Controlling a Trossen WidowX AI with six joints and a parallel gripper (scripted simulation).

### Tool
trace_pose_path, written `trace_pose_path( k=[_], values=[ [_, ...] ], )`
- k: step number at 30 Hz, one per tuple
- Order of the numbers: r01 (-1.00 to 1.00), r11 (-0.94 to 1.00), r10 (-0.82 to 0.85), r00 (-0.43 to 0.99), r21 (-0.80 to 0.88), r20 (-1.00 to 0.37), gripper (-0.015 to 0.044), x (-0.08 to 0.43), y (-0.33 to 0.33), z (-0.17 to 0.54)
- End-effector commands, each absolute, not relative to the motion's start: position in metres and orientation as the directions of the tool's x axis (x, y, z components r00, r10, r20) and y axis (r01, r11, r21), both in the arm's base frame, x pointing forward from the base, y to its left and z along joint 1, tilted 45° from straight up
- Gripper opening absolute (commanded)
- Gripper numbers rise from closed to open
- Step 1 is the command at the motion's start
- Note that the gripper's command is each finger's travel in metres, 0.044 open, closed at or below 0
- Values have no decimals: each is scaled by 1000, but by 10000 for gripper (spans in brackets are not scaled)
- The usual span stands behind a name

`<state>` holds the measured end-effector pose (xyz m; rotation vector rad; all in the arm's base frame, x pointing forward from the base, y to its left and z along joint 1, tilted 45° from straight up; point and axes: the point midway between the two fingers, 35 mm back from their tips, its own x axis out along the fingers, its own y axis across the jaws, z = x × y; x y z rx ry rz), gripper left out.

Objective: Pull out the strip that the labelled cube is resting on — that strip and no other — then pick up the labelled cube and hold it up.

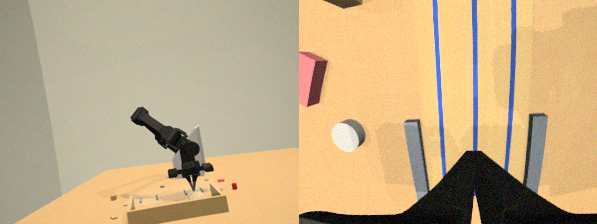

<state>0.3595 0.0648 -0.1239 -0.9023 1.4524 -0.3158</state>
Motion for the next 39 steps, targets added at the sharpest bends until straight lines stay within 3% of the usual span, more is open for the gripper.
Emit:
trace_pose_path(
  k=[1, 39],
  values=[
    [-331, 641, -689, 148, -692, -709, 0, 359, 63, -125],
    [-331, 641, -689, 148, -692, -709, 0, 362, 62, -127]
  ],
)
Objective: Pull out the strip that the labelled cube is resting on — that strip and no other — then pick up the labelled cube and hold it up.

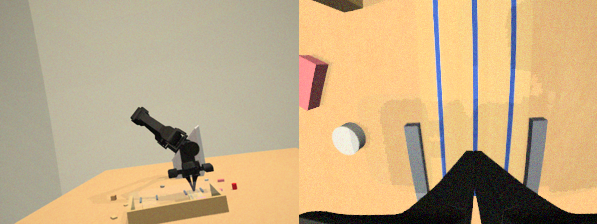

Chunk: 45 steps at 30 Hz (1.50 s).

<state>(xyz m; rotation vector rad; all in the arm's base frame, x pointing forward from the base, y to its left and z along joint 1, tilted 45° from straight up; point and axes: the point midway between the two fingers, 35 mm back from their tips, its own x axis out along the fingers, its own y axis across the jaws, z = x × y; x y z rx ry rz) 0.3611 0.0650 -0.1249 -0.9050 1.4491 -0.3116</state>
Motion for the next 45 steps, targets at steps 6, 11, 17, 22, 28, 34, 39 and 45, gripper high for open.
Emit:
trace_pose_path(
  k=[6, 11, 17, 22, 28, 34, 39, 45],
  values=[
    [-331, 641, -689, 148, -692, -709, 0, 363, 62, -128],
    [-331, 641, -689, 148, -692, -709, 0, 364, 62, -128],
    [-331, 641, -689, 148, -692, -709, 0, 367, 62, -129],
    [-331, 641, -689, 148, -692, -709, 0, 366, 62, -129],
    [-332, 641, -690, 148, -692, -709, 0, 357, 58, -128],
    [-332, 641, -690, 147, -692, -709, 0, 349, 55, -127],
    [-332, 641, -690, 147, -692, -709, 0, 341, 52, -126],
    [-333, 640, -690, 147, -692, -709, 0, 333, 48, -125]
  ],
)
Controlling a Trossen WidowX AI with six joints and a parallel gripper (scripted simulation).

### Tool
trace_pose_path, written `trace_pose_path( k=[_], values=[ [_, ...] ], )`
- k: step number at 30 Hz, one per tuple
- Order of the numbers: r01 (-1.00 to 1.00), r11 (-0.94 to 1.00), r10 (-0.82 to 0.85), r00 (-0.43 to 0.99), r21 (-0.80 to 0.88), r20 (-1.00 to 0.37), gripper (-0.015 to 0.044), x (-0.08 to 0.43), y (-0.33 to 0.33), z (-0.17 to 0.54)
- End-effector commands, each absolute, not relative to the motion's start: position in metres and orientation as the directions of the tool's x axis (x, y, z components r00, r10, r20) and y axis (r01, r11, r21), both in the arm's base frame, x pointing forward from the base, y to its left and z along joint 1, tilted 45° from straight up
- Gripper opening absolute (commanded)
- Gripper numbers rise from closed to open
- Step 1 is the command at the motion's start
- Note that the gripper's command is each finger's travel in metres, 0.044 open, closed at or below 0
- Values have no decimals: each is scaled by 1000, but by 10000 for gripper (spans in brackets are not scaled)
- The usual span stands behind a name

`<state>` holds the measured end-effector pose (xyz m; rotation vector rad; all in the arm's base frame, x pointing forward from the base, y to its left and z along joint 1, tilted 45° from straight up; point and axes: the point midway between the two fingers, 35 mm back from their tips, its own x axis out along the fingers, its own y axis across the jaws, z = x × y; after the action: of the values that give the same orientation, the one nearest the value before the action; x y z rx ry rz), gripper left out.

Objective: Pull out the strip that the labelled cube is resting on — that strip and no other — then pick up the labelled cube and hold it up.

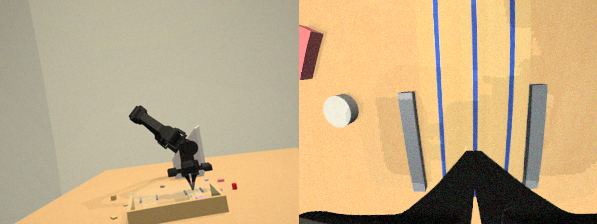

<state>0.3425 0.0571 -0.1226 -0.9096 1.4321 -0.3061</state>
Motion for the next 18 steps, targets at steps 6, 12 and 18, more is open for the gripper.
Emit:
trace_pose_path(
  k=[6, 12, 18],
  values=[
    [-333, 640, -690, 146, -692, -709, 0, 325, 45, -124],
    [-333, 640, -690, 146, -692, -709, 0, 317, 42, -123],
    [-334, 640, -690, 146, -692, -709, 0, 308, 39, -121]
  ],
)
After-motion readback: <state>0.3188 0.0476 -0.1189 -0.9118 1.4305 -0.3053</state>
